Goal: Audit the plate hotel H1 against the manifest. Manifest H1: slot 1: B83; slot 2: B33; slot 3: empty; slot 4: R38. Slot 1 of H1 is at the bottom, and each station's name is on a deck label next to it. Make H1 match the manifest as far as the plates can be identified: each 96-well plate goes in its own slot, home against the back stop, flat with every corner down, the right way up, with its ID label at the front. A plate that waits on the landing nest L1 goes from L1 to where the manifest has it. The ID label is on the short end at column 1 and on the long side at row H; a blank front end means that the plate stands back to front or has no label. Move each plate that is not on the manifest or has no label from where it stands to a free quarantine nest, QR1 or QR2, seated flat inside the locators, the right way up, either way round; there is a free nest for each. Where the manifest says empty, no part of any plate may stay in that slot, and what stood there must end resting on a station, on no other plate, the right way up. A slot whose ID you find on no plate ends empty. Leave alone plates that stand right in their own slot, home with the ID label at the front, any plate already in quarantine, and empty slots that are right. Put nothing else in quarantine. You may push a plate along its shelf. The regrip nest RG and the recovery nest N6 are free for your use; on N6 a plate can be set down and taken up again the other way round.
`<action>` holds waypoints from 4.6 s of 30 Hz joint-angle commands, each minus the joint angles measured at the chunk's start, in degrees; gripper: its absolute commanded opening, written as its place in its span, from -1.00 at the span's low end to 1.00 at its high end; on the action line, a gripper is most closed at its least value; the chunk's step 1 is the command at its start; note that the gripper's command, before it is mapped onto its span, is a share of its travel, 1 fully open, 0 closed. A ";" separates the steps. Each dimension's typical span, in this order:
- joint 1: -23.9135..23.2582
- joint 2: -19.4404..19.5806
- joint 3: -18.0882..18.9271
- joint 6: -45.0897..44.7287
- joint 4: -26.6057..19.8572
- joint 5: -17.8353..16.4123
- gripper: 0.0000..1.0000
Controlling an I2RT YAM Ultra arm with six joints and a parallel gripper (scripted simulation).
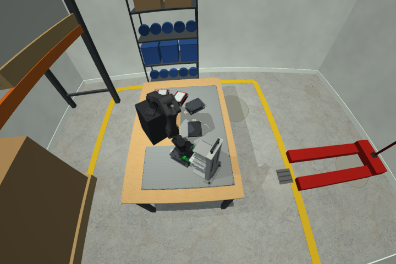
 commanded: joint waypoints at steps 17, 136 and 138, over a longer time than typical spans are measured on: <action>0.09 -0.11 0.50 0.05 -0.05 0.15 1.00; -6.39 -2.27 -15.64 -5.20 12.91 -4.76 -1.00; -6.25 -2.63 -15.41 -5.09 12.97 -4.53 -1.00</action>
